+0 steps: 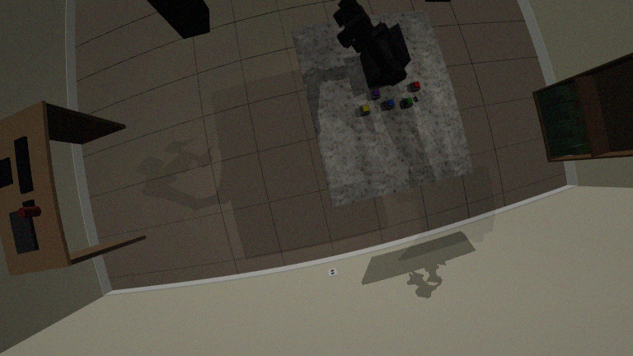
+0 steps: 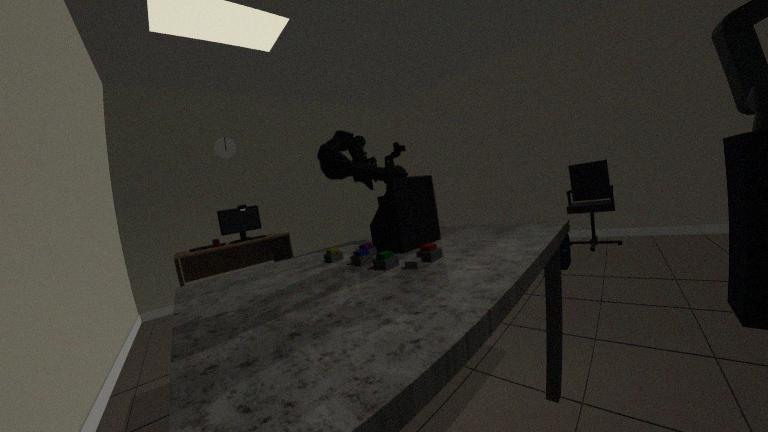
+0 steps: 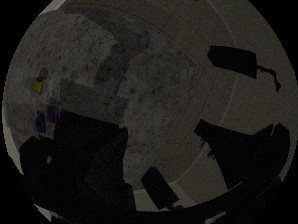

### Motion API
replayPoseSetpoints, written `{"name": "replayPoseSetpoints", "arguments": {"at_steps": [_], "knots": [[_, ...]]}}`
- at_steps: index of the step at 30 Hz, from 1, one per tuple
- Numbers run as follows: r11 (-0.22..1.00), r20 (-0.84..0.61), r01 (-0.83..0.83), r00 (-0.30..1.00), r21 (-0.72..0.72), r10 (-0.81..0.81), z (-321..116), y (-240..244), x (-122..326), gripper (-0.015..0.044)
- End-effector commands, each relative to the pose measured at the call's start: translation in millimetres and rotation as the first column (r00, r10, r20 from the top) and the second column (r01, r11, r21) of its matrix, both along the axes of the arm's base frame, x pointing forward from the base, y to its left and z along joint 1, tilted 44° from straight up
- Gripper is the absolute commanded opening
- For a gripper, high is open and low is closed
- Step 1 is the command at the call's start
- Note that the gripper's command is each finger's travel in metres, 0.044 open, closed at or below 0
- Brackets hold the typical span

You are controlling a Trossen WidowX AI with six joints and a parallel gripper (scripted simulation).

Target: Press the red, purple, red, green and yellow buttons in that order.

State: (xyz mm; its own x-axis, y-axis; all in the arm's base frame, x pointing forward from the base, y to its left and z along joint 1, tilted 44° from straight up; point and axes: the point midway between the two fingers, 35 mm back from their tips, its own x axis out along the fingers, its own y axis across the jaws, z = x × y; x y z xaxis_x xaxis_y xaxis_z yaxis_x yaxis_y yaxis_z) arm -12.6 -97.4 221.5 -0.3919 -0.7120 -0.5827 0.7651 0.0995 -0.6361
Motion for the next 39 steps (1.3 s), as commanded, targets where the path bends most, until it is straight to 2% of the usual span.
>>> {"name": "replayPoseSetpoints", "arguments": {"at_steps": [1, 10, 21, 30, 39], "knots": [[1.000, 0.006, -0.004, 1.000, 0.000, 0.004, 0.1, 0.0, -0.1, 0.0400], [0.983, 0.287, -0.177, 0.945, 0.051, 0.155, -0.7, -12.7, -6.1, 0.0400], [0.892, 0.536, -0.390, 0.815, 0.227, 0.220, -20.3, -54.3, 11.8, 0.0400], [0.746, 0.599, -0.514, 0.776, 0.423, 0.195, -51.8, -84.8, 62.3, 0.0400], [0.574, 0.534, -0.543, 0.820, 0.613, 0.205, -95.7, -85.3, 137.5, 0.0400]]}}
